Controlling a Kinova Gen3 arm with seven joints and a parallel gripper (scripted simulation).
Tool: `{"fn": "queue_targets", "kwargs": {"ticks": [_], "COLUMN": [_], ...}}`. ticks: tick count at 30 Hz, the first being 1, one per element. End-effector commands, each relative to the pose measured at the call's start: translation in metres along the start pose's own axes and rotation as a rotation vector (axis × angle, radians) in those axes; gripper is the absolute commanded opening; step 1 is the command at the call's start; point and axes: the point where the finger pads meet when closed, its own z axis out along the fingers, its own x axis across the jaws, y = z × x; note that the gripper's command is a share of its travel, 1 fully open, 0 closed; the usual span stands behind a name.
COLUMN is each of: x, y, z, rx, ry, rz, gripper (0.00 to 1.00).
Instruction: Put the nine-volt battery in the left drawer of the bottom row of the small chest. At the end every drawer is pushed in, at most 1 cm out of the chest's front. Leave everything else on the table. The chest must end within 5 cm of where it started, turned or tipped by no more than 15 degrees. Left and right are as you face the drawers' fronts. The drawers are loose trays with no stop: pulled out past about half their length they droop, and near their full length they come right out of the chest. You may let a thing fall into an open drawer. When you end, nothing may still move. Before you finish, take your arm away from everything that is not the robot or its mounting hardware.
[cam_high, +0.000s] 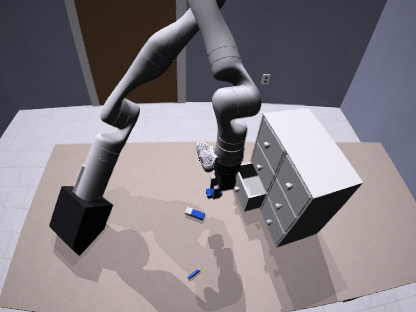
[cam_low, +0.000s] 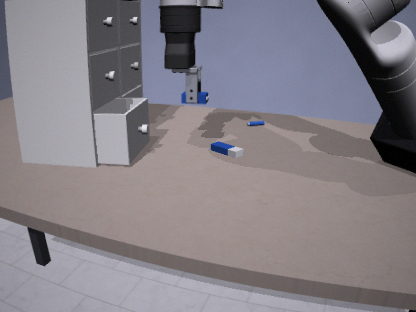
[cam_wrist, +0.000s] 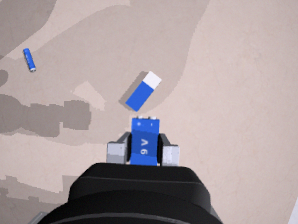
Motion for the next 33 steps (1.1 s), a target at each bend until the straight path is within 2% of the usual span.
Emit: {"fn": "queue_targets", "kwargs": {"ticks": [1,9,20,33], "x": [-0.006,-0.006,-0.007,-0.005], "y": [0.002,0.001,0.001,-0.001], "z": [0.001,-0.001,-0.025,-0.025], "rx": [0.0,0.001,0.001,0.001], "ry": [0.0,0.001,0.001,0.004], "rz": [-0.029,-0.03,-0.031,-0.028], "gripper": [0.51,0.51,0.51,0.51]}}
